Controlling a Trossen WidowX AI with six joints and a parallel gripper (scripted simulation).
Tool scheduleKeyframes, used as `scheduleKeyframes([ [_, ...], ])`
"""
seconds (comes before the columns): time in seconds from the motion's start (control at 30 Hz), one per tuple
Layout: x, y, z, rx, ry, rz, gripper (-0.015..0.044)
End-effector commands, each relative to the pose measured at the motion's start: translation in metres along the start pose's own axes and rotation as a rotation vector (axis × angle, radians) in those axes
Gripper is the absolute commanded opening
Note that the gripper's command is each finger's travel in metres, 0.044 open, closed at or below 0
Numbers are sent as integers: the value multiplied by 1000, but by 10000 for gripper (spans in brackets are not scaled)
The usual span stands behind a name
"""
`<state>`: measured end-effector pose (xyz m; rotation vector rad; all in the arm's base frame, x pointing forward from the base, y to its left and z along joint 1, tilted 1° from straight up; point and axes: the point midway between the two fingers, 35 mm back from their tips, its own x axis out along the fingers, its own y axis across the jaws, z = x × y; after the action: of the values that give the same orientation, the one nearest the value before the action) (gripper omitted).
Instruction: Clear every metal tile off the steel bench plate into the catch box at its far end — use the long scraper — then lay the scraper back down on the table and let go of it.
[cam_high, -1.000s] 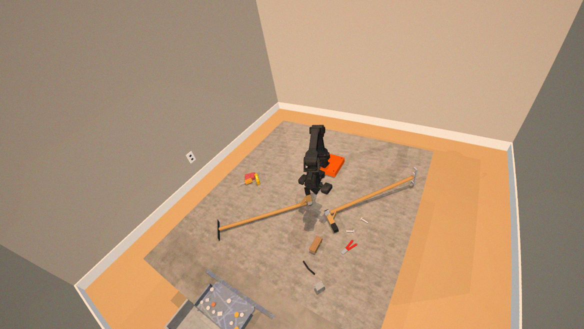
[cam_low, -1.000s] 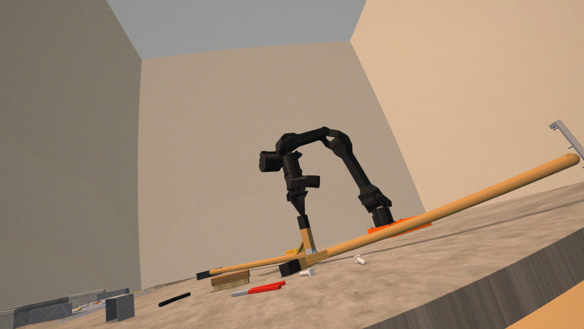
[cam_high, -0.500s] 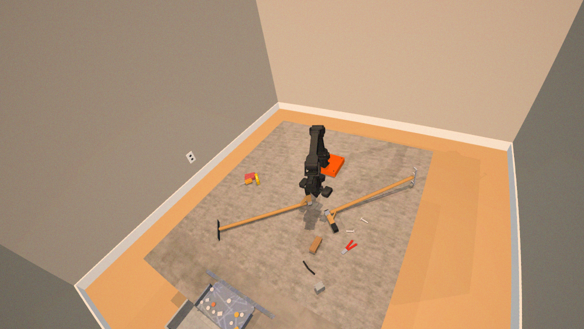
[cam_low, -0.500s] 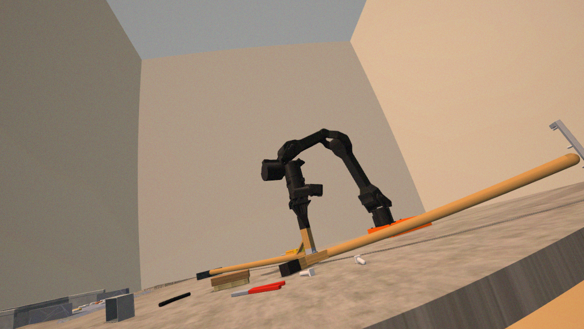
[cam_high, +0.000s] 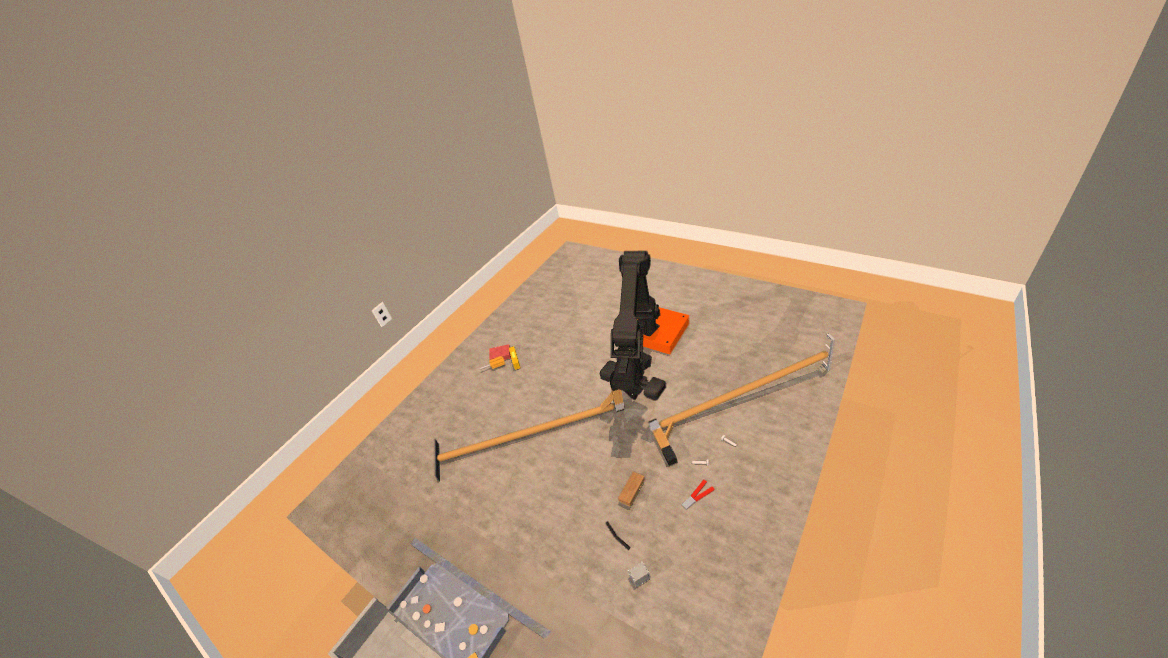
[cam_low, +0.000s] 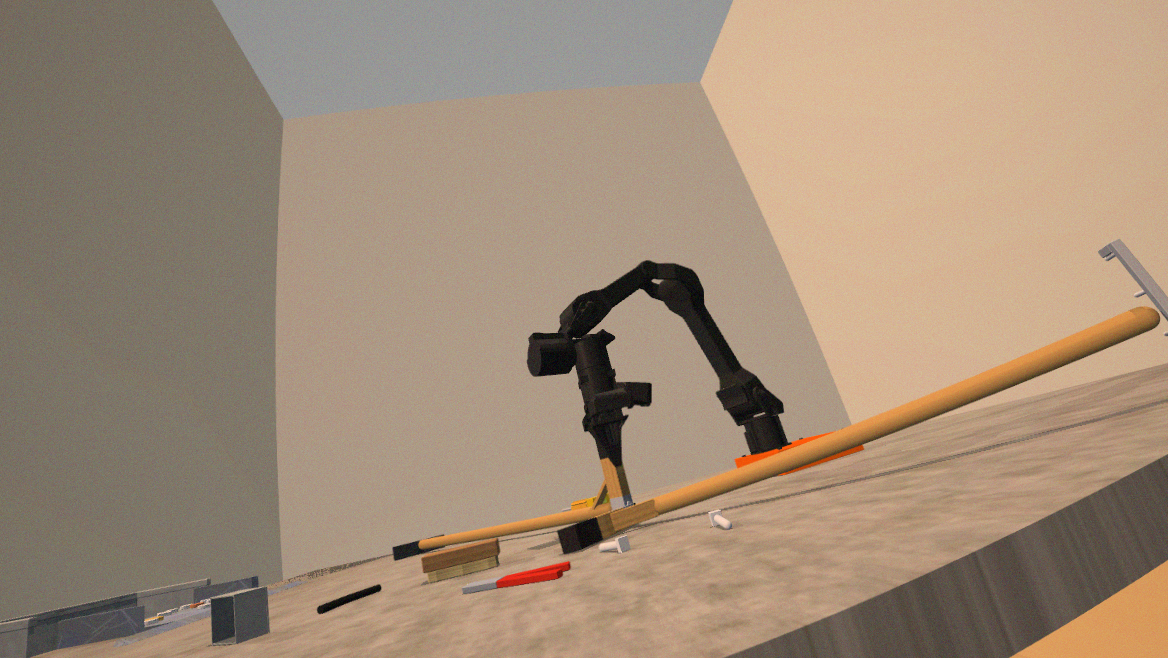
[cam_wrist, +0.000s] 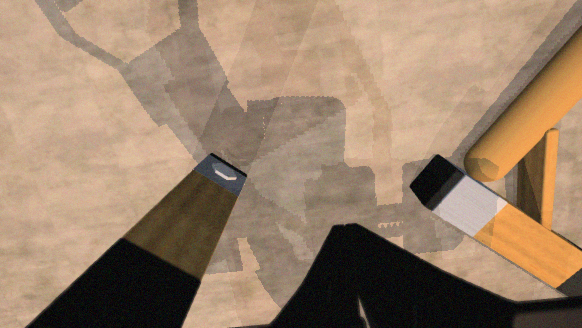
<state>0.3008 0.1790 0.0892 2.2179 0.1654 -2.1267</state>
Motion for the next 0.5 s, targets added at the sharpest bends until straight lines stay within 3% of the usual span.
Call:
scheduleKeyframes([
  [0.0,3,-3,0,2,-3,5,0],
  [0.47,1,-24,-6,2,-3,3,0],
])
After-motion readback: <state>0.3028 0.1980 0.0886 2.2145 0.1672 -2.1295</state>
